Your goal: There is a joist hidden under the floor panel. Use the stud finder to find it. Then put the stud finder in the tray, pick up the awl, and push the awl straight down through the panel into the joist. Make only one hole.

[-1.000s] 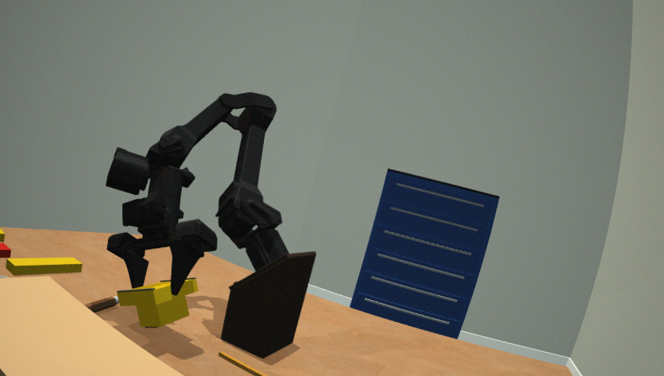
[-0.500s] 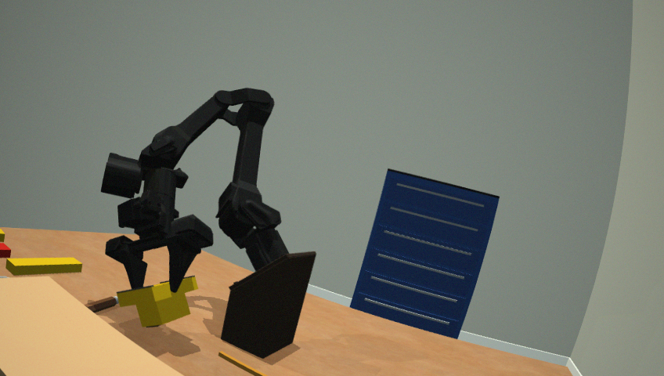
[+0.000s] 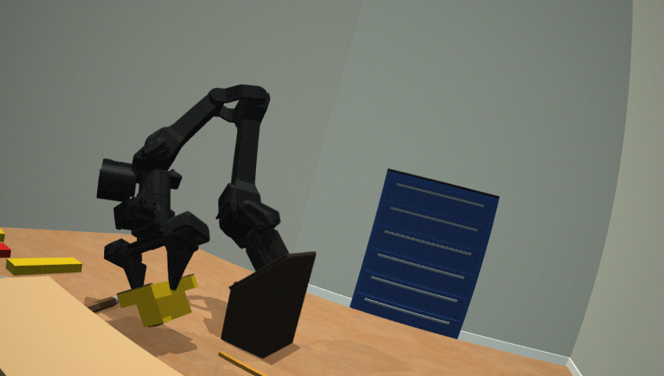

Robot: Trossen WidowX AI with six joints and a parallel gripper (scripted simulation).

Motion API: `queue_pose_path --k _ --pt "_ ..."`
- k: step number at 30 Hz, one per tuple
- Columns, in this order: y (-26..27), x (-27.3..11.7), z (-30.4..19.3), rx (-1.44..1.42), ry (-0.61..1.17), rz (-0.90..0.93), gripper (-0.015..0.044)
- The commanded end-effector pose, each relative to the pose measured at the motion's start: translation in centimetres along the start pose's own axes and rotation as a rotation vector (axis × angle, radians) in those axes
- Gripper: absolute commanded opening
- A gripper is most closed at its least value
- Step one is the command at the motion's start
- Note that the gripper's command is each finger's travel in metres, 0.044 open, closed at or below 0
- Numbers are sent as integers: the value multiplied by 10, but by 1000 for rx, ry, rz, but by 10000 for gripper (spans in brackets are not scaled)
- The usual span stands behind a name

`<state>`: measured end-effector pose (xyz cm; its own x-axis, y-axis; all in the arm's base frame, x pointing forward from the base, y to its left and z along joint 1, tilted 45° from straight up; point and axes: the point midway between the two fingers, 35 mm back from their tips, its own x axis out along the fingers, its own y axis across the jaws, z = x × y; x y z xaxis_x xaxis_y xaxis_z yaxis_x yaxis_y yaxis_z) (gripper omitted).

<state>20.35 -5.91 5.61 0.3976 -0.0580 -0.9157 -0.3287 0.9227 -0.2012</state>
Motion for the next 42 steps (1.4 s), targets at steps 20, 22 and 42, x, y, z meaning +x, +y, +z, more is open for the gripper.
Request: queue_pose_path --k 20,22,42 --pt "-2 0 1 57 1 151 0" --pt "-3 0 1 63 1 163 0" --pt "-8 1 1 117 -13 256 0"
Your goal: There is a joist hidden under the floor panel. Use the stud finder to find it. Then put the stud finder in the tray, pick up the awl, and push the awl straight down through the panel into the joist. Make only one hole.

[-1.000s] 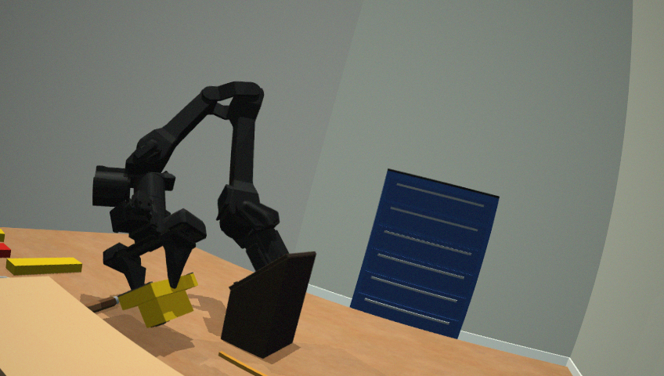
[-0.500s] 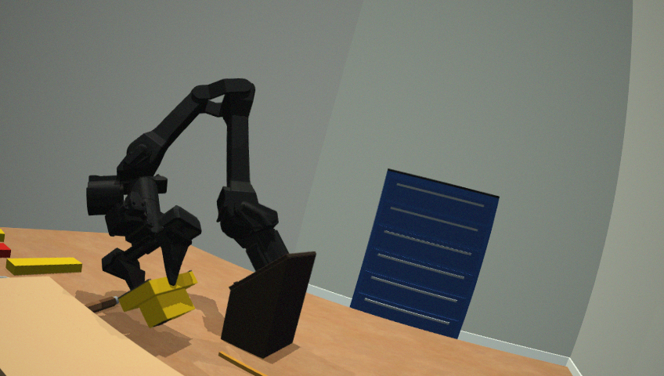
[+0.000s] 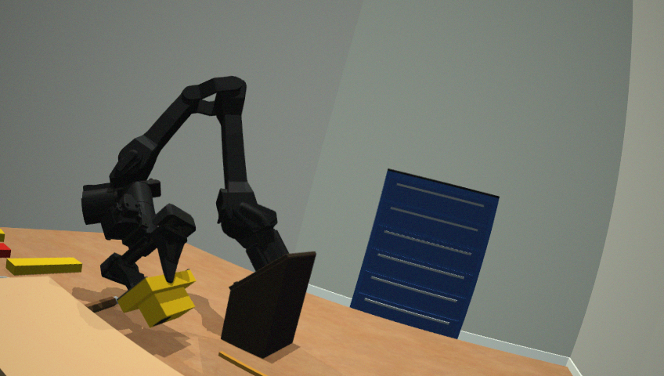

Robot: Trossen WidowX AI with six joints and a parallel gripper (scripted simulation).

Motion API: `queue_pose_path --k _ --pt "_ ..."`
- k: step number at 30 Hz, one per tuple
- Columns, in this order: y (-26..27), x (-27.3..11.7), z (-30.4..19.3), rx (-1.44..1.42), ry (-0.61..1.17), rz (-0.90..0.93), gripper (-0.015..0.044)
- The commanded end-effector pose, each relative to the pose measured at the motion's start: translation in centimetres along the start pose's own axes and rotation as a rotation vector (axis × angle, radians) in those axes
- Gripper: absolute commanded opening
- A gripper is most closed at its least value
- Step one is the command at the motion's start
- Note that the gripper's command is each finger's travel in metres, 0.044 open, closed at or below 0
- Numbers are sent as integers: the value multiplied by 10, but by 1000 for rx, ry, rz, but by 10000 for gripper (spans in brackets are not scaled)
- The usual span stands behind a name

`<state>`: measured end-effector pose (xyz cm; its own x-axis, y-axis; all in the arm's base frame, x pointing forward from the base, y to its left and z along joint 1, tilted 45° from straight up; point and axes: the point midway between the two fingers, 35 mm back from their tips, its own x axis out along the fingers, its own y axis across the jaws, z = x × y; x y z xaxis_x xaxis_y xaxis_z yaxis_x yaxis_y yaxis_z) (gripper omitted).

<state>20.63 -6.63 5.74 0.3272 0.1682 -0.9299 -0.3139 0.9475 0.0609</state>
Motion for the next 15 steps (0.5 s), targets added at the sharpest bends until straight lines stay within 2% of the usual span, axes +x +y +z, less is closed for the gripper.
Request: queue_pose_path --k 1,15 --pt "-1 2 1 1 -4 17 0" --pt "-16 12 -4 2 -1 7 0"
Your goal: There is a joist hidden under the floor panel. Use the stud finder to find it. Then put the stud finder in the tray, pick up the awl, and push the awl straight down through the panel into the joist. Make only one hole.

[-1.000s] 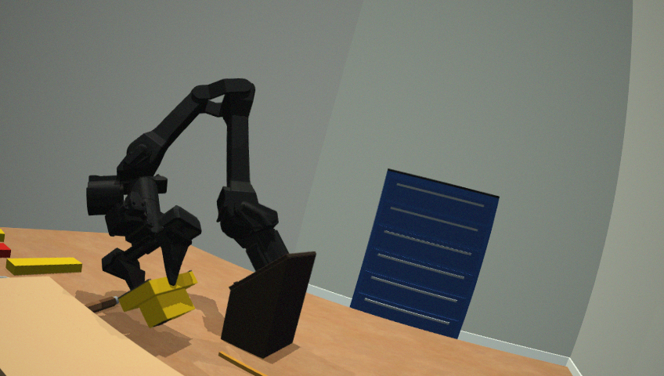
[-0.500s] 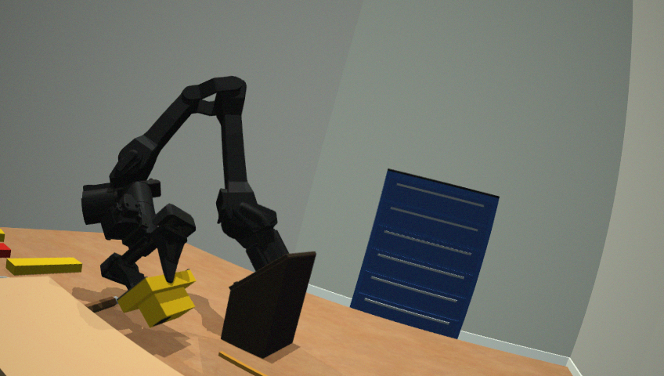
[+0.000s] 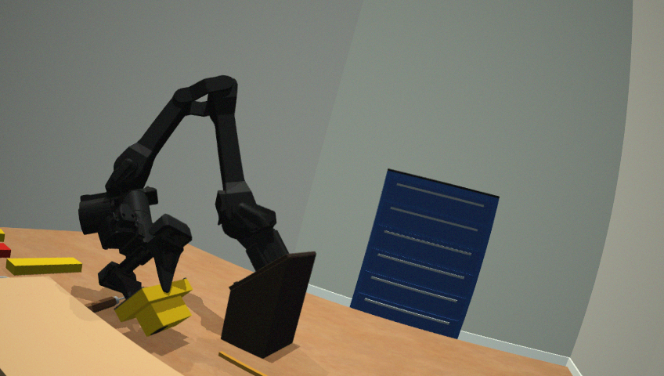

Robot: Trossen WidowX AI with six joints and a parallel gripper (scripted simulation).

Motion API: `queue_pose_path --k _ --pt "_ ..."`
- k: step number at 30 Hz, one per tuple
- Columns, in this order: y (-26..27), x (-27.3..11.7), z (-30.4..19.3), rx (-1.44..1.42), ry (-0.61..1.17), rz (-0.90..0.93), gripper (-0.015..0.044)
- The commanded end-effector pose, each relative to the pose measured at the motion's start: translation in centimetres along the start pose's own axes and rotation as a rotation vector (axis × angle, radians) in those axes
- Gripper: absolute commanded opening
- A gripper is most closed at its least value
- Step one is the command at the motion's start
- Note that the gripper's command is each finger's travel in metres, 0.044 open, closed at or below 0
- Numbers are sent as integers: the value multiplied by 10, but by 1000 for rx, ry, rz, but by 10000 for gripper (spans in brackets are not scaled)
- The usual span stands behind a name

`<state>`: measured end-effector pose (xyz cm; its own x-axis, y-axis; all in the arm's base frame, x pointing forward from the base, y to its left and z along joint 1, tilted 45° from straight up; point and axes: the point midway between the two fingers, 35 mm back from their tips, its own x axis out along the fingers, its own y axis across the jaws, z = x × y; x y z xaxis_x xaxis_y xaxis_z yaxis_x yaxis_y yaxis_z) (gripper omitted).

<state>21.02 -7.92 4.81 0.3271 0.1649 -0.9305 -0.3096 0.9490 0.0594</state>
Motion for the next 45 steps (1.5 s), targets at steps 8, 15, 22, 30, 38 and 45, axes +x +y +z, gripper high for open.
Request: queue_pose_path --k 8,15,22,30,38,45 --pt "-11 8 -4 1 0 -5 0" --pt "-11 5 -3 3 -1 -11 131" --pt "-11 5 -3 3 -1 -11 315" --pt "-11 3 -3 3 -1 -11 440" --pt "-11 -12 -3 2 0 -13 440" --pt "-11 -24 -3 2 1 -15 440"
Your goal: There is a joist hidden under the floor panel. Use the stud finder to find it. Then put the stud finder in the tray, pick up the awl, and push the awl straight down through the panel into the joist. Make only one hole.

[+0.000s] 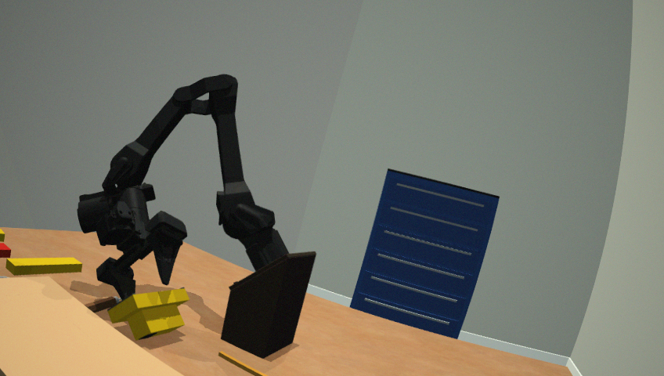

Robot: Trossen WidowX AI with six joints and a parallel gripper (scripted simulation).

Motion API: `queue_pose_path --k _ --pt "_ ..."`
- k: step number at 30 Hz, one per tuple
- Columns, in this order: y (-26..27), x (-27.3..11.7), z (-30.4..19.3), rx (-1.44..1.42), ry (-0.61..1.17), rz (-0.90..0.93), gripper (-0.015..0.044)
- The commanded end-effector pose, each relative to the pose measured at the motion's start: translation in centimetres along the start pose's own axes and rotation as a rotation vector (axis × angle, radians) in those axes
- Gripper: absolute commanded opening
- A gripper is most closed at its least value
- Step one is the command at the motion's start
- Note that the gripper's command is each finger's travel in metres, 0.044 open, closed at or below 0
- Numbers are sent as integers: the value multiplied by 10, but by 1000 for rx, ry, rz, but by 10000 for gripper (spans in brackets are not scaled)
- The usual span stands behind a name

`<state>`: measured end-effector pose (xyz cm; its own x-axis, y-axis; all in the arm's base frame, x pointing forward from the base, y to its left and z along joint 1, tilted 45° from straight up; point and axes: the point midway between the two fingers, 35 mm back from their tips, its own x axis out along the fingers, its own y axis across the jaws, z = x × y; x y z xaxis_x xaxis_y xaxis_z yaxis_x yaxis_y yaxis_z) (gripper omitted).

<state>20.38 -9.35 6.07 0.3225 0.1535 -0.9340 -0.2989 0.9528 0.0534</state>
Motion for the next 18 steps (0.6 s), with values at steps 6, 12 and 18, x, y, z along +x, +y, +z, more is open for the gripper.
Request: queue_pose_path --k 6,12,18 --pt "10 -37 20 -5 -6 -4 440" --pt "43 -97 43 -1 -5 -1 440" --pt "29 -74 39 -9 -9 2 440"
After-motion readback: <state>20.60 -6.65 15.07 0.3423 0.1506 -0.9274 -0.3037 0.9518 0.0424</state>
